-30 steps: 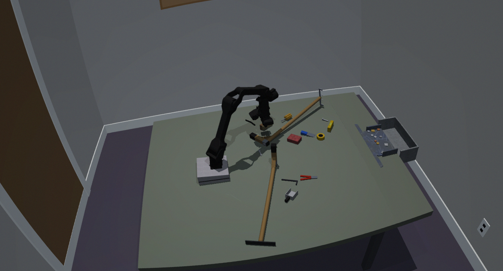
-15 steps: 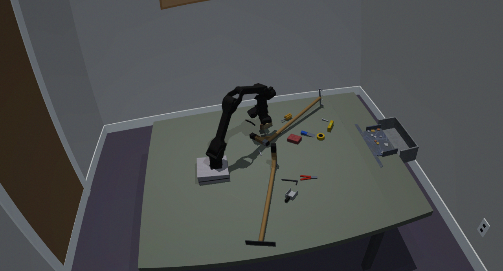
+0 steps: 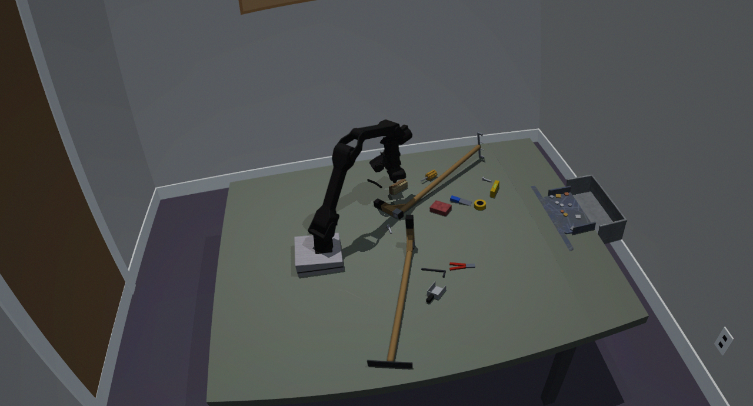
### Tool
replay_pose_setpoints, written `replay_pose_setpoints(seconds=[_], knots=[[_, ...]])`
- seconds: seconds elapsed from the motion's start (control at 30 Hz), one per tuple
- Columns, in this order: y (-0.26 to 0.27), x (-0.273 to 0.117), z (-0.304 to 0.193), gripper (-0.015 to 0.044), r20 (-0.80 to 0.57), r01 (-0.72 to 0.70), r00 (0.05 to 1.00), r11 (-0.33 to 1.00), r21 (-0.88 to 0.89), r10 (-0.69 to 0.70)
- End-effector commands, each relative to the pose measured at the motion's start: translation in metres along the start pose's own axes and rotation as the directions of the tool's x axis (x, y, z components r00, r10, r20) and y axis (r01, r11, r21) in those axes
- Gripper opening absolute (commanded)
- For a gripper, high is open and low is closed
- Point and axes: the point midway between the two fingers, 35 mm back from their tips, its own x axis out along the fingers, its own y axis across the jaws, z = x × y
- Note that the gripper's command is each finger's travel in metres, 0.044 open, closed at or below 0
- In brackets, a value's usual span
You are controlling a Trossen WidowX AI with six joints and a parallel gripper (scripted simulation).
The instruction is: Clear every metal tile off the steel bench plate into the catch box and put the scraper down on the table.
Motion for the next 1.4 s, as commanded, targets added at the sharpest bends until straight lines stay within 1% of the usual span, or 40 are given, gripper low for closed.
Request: replay_pose_setpoints(seconds=[0.0,0.73,0.93,1.37], knots=[[-0.001,-0.013,-0.001,0.0000,-0.002,0.002,1.000,1.000,0.003,-0.002],[0.002,-0.077,0.003,0.0000,0.000,0.000,1.000,1.000,-0.001,0.000],[0.007,-0.079,0.000,0.0000,0.000,0.002,1.000,1.000,0.018,-0.002],[0.055,-0.080,-0.026,0.0000,-0.011,0.019,1.000,0.979,0.201,-0.017]])
